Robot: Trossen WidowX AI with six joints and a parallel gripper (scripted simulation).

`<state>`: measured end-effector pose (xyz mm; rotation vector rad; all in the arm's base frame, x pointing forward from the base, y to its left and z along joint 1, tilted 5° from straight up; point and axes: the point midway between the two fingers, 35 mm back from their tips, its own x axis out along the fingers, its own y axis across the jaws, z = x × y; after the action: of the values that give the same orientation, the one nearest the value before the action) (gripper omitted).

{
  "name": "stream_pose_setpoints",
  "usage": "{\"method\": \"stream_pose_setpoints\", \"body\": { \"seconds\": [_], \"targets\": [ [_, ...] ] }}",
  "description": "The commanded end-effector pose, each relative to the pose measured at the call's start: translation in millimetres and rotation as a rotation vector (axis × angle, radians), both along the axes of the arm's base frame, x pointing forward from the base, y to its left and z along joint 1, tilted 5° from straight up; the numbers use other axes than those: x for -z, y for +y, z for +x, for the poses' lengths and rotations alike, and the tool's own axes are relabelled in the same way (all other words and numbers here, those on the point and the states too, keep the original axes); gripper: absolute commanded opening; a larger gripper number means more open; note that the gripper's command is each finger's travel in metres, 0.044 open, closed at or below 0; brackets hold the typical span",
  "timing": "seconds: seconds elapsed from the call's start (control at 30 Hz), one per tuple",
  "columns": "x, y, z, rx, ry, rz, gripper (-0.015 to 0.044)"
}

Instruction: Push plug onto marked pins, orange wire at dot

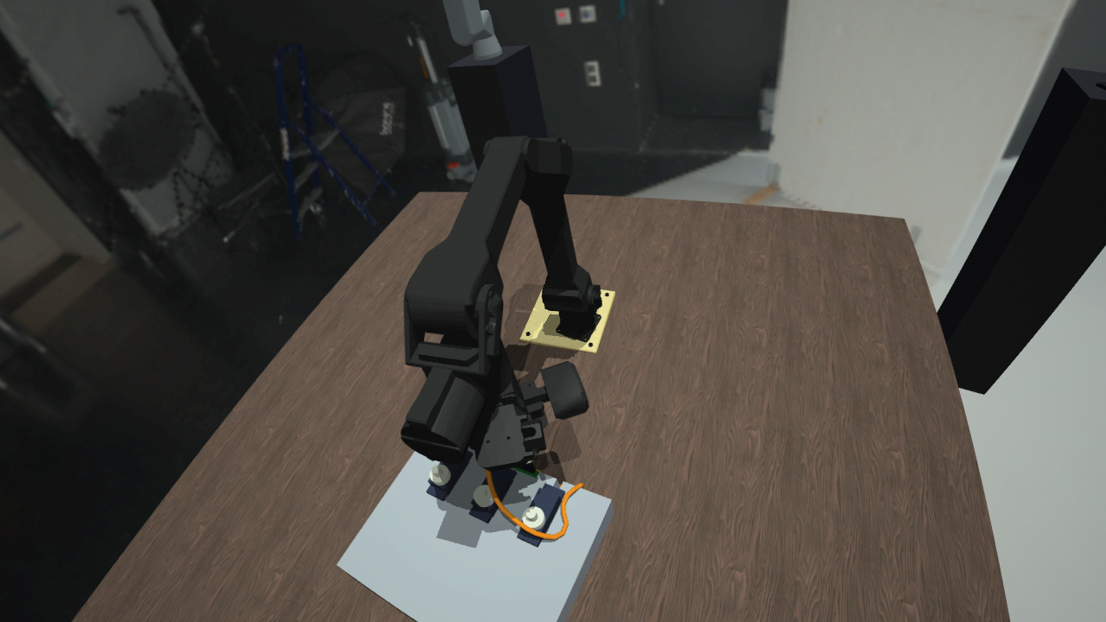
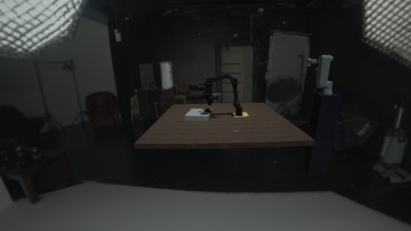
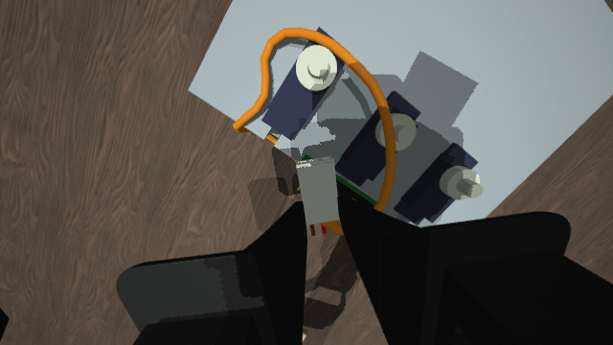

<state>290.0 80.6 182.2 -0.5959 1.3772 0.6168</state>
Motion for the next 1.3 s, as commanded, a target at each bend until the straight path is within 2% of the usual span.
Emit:
{"method": "stream_pose_setpoints", "body": {
  "seconds": [0.0,0.63,1.27],
  "targets": [
    [3,-13,-16,0.156,0.008,0.015,0.0000],
    [28,-52,-79,0.723,0.041,0.062,0.0000],
    [68,-50,-76,0.729,0.042,0.062,0.0000]
  ]
}}
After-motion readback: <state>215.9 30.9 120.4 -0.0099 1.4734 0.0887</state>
